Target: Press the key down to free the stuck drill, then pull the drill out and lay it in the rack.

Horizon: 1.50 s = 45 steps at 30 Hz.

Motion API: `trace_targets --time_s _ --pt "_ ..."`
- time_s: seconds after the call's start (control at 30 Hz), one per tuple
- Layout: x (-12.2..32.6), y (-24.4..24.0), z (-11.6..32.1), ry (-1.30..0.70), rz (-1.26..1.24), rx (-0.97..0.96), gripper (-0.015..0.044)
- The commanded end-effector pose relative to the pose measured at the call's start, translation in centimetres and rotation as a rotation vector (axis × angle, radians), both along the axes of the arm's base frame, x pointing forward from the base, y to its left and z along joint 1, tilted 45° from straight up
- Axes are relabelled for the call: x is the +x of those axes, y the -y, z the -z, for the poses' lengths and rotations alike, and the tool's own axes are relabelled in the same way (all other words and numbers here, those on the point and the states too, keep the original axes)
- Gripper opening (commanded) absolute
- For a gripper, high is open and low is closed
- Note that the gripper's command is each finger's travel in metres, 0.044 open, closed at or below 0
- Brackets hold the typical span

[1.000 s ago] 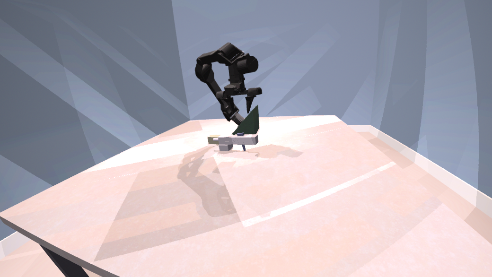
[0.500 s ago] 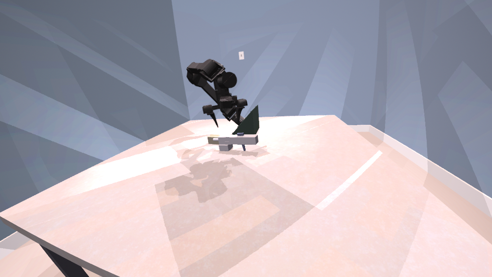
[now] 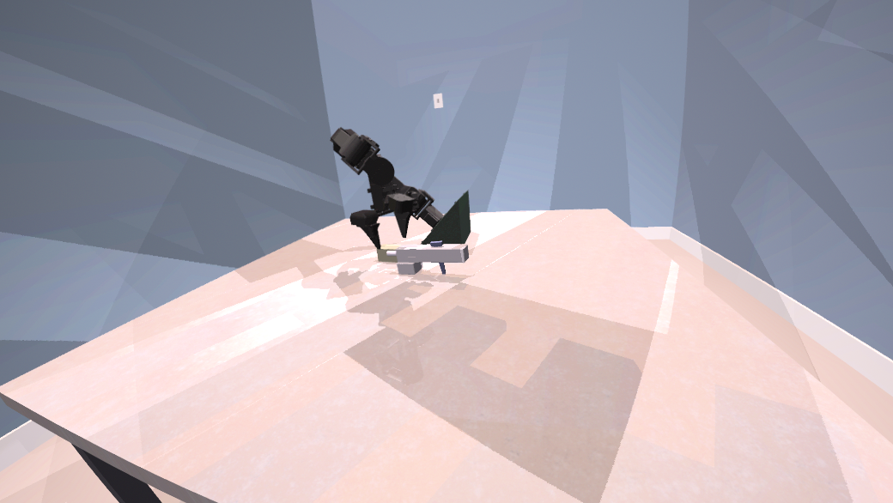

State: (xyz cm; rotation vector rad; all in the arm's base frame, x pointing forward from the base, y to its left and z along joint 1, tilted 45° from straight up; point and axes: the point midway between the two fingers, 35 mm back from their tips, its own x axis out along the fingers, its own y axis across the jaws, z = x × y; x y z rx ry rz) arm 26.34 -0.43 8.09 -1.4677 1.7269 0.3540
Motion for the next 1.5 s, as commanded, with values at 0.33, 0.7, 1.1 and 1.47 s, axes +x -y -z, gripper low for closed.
trace_targets --time_s 0.33,0.7,1.1,1.47 --pt "-1.4 3.0 -0.6 -0.171 -0.184 -0.040 0.0440" --pt "-1.2 3.3 0.0 -0.171 -0.184 -0.039 0.0440" --pt "-1.0 4.3 1.7 -0.170 -0.184 -0.039 0.0440" --pt "-1.0 5.2 3.2 -0.170 -0.184 -0.040 0.0440"
